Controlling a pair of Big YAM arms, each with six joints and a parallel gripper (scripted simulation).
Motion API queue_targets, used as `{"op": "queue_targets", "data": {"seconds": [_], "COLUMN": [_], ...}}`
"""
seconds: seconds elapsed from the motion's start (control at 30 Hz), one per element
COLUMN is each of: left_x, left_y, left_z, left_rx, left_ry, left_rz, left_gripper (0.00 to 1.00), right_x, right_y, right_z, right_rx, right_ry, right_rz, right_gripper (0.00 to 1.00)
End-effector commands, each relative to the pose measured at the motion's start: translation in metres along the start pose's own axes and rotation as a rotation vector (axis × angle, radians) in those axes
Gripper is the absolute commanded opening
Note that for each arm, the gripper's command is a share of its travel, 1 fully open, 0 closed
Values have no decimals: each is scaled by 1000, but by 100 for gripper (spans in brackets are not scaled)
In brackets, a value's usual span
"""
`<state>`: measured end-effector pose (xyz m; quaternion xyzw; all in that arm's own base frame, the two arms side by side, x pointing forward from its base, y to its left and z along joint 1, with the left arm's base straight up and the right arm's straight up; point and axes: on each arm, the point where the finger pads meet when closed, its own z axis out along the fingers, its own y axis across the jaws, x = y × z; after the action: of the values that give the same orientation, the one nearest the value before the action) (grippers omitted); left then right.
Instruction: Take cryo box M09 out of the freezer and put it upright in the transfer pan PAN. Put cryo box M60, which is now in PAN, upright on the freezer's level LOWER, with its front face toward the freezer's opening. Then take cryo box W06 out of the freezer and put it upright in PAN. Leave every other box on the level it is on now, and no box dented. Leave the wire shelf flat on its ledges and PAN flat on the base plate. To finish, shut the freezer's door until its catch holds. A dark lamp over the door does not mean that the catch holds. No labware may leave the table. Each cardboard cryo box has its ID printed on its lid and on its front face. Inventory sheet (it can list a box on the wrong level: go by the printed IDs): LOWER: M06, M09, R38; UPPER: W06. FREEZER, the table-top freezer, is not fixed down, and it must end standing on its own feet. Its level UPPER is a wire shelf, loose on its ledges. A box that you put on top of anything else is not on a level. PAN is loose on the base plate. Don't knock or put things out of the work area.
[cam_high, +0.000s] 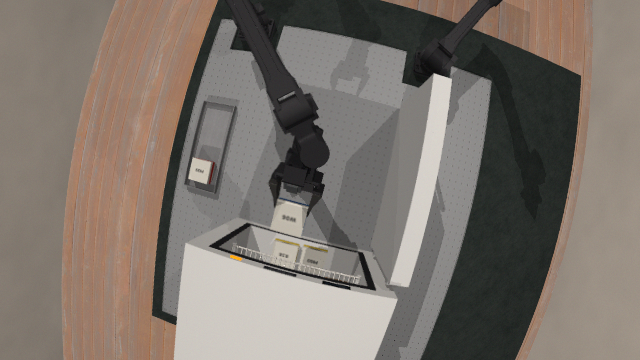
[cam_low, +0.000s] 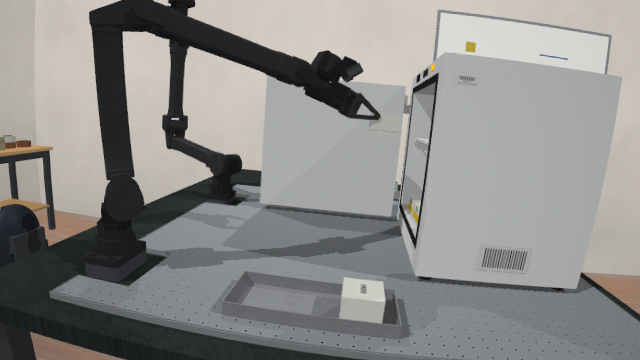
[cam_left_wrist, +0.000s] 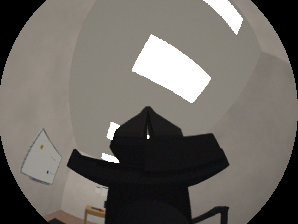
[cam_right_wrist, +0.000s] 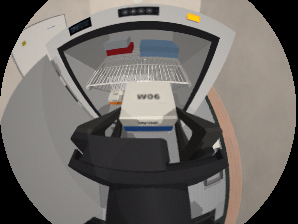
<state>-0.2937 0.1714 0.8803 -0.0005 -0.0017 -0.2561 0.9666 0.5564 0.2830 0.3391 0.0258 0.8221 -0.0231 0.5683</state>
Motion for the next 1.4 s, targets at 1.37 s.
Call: {"op": "queue_targets", "data": {"seconds": [1.37], "left_x": [17], "left_y": [0], "left_z": [4], "left_rx": [0], "left_ry": [33], "left_rz": [-11], "left_gripper": [0], "right_x": [23], "right_y": [-64], "right_z": [-23], "right_rx": [-6], "right_ry": [-43], "right_rz": [22], "right_gripper": [77]}}
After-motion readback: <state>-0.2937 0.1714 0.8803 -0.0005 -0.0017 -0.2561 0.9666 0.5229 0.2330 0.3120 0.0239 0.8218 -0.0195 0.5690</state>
